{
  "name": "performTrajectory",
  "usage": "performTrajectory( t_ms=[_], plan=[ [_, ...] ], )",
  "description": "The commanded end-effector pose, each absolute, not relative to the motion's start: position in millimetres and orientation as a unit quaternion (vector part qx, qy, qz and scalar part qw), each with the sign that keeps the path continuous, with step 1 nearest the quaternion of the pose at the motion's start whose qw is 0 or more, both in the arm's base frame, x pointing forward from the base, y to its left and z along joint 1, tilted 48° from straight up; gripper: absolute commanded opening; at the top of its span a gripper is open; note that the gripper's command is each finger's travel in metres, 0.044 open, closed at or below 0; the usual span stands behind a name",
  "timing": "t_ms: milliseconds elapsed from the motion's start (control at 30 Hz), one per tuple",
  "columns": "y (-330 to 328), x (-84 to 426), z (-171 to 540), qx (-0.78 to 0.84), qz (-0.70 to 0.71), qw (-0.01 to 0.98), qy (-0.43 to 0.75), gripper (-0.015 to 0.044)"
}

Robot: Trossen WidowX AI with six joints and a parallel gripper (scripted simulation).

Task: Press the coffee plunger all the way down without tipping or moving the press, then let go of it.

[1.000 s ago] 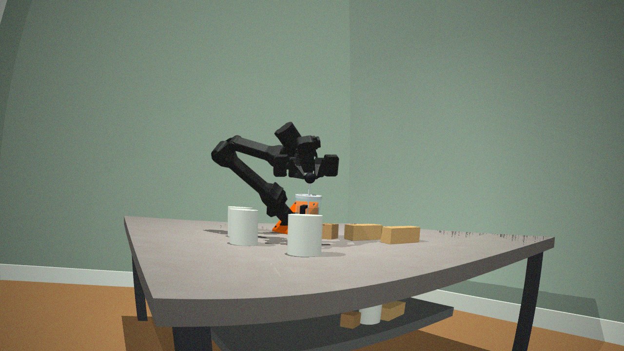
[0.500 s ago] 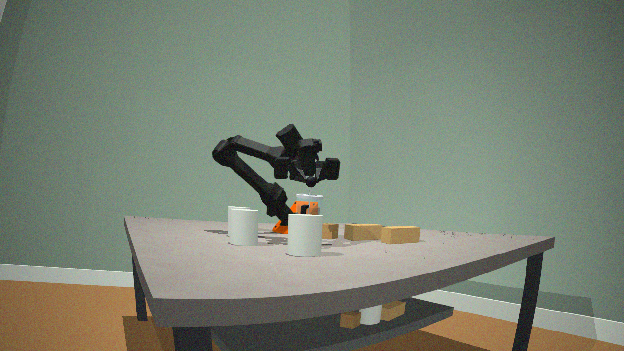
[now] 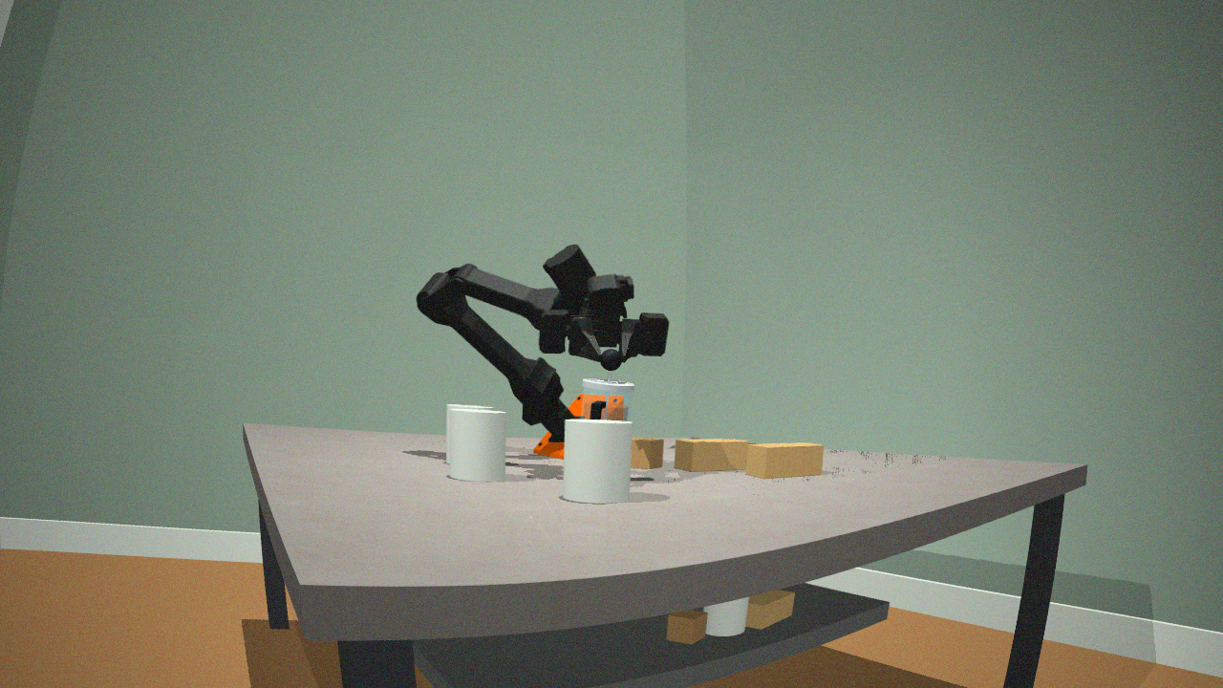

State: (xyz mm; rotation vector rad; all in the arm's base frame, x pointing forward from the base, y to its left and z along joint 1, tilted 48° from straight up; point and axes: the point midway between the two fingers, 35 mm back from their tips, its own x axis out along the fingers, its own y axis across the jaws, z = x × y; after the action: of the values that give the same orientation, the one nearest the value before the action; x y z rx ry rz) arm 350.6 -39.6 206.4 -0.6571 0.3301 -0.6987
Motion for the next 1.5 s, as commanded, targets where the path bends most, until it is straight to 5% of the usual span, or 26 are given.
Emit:
performTrajectory(
  t_ms=[0, 733, 1133, 1467],
  plan=[
    [-43.1, 350.3, 203.1, -0.319, -0.340, 0.869, 0.166, 0.0122],
    [-39.7, 351.5, 205.1, -0.317, -0.336, 0.872, 0.160, 0.0122],
    [-39.7, 351.5, 205.1, -0.317, -0.336, 0.872, 0.160, 0.0437],
    [5.2, 343.7, 242.3, -0.317, -0.338, 0.870, 0.168, 0.0440]
  ],
)
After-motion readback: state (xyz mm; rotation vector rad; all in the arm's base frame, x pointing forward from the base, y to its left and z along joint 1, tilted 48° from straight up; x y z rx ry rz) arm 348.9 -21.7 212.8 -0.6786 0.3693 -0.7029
